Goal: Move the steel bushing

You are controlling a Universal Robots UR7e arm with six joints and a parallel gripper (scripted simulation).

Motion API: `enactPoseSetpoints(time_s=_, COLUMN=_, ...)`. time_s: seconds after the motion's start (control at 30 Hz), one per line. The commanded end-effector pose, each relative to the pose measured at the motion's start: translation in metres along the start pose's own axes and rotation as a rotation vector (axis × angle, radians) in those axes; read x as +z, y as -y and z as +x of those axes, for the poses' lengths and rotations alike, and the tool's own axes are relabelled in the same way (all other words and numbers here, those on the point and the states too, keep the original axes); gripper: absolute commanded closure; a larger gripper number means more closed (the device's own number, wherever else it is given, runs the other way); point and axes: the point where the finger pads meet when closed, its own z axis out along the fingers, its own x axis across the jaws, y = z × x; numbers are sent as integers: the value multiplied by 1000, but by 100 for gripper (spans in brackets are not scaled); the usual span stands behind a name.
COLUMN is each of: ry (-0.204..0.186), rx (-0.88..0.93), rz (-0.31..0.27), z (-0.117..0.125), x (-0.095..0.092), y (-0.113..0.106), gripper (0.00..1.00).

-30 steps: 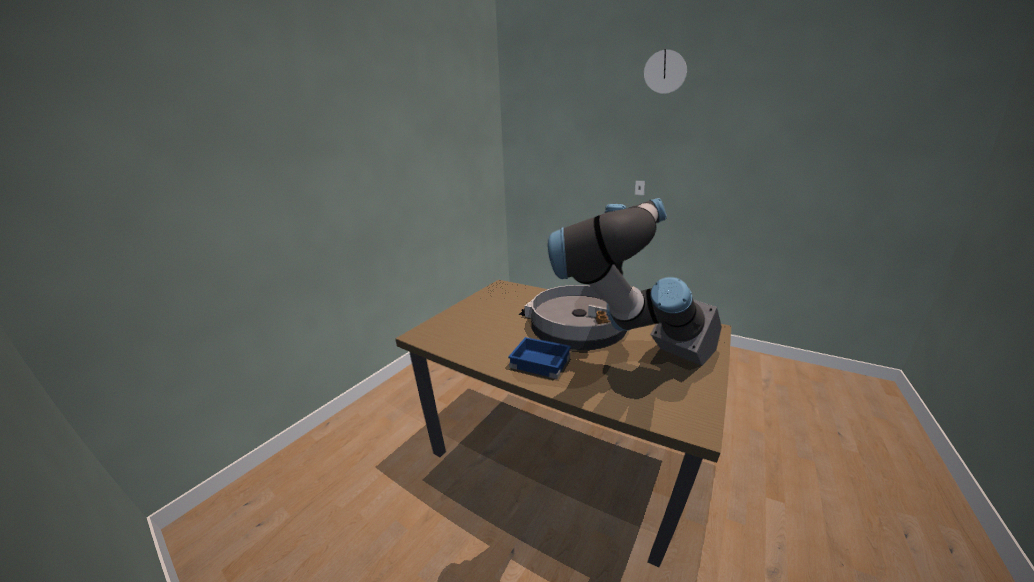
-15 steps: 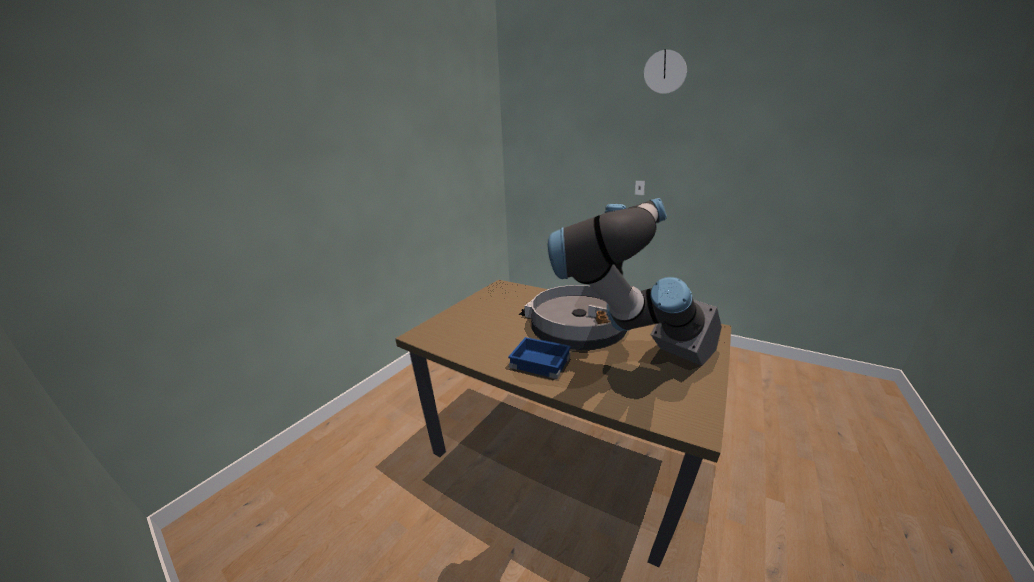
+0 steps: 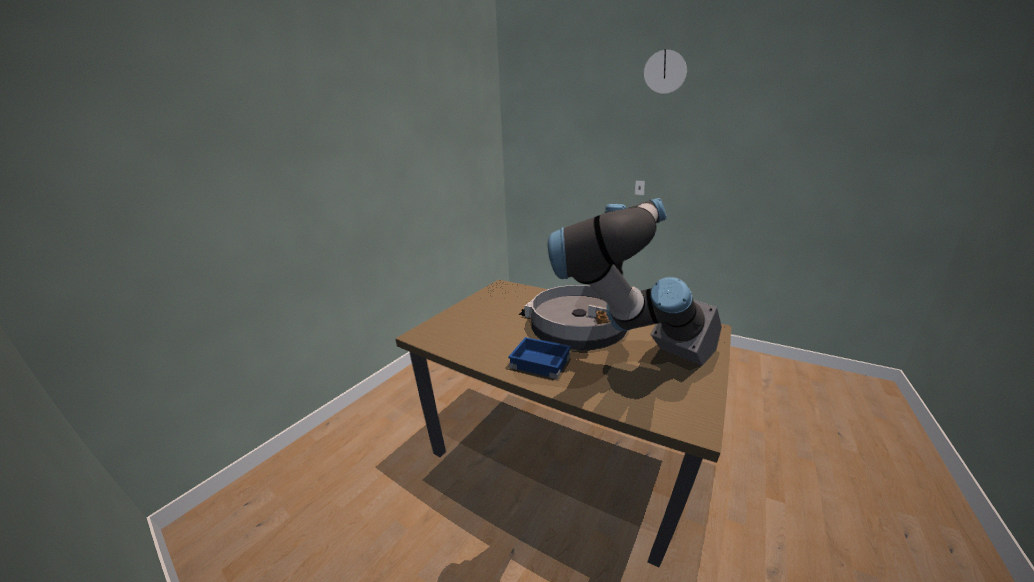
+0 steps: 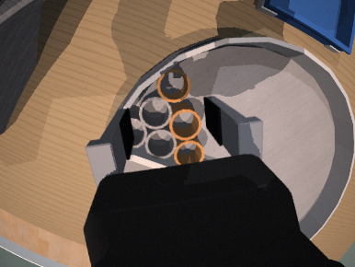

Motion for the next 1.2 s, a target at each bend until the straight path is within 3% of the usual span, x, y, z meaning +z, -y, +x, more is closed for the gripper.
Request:
enactPoseSetpoints(time_s=0.0, ry=0, rx=0, rz=-1, z=0, x=0, y=0, gripper=0)
enactPoseSetpoints(time_s=1.1, ry=0, rx=0, rz=-1, z=0, x=0, y=0, gripper=0)
enactPoseSetpoints(time_s=1.13, ry=0, rx=0, rz=-1, z=3, x=6, y=0, gripper=66)
enactPoseSetpoints(time_s=1.17, ry=0, rx=0, rz=-1, z=5, x=12, y=1, gripper=66)
